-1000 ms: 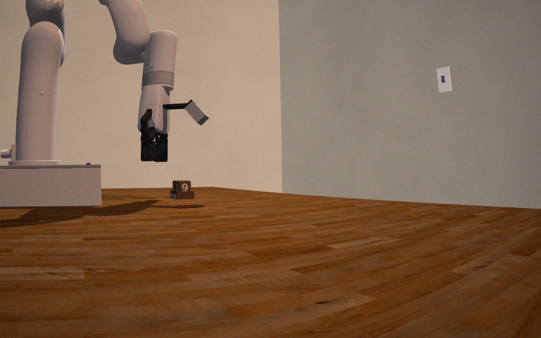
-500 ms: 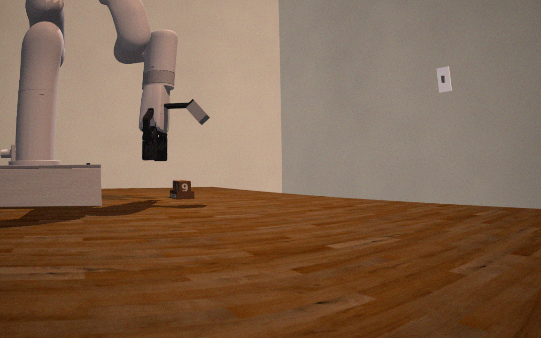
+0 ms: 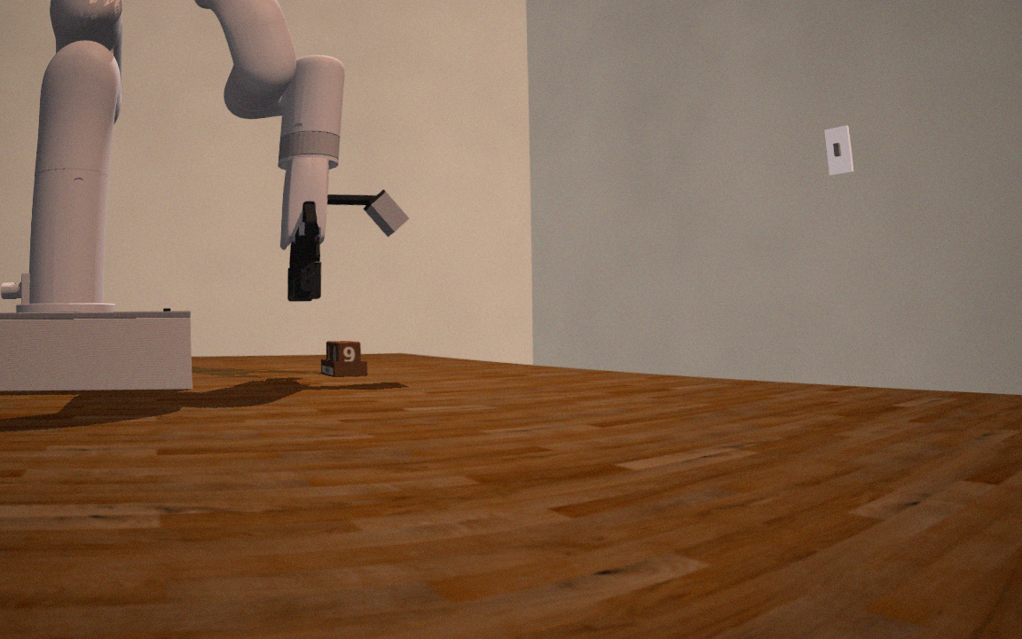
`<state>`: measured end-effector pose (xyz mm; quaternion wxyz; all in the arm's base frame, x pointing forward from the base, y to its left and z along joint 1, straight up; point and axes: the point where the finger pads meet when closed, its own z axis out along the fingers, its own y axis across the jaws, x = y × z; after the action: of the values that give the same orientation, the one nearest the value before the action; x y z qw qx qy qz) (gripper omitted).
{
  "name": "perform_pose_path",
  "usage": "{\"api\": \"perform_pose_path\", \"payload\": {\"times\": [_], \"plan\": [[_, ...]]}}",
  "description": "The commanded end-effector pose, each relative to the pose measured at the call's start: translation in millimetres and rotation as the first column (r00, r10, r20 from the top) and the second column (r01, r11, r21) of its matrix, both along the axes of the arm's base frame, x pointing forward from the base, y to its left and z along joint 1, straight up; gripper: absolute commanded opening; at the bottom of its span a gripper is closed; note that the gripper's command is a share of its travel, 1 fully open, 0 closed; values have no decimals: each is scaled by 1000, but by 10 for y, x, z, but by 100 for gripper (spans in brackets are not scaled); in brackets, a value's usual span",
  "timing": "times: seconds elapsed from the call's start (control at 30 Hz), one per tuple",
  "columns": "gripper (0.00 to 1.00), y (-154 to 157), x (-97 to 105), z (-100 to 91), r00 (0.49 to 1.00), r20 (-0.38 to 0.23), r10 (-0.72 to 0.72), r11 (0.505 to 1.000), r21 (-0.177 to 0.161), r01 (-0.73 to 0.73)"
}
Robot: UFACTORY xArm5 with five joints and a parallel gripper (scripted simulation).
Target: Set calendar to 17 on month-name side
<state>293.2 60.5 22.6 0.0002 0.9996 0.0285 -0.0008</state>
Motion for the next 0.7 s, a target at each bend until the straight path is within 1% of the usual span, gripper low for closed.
{"api": "perform_pose_path", "payload": {"times": [0.0, 0.17, 0.27, 0.3, 0.33, 0.4, 0.43, 0.47, 0.53, 0.63, 0.67], "plan": [[100, 44, 71, 27, 985, 1, 173, 985, 0, -173], [100, 77, 113, 41, 955, 1, 295, 955, 0, -295], [100, 98, 139, 50, 929, 1, 370, 929, 1, -370], [100, 99, 141, 51, 927, 1, 374, 927, 1, -374], [100, 111, 157, 56, 909, 1, 418, 909, 1, -418], [100, 111, 157, 56, 909, 1, 418, 909, 1, -418], [100, 122, 170, 61, 892, 1, 453, 892, 1, -453], [100, 137, 188, 67, 864, 1, 503, 864, 1, -503], [100, 145, 198, 71, 849, 1, 529, 849, 1, -529], [100, 168, 226, 80, 800, 1, 600, 800, 1, -600], [100, 169, 227, 81, 799, 1, 601, 799, 1, -601]]}}
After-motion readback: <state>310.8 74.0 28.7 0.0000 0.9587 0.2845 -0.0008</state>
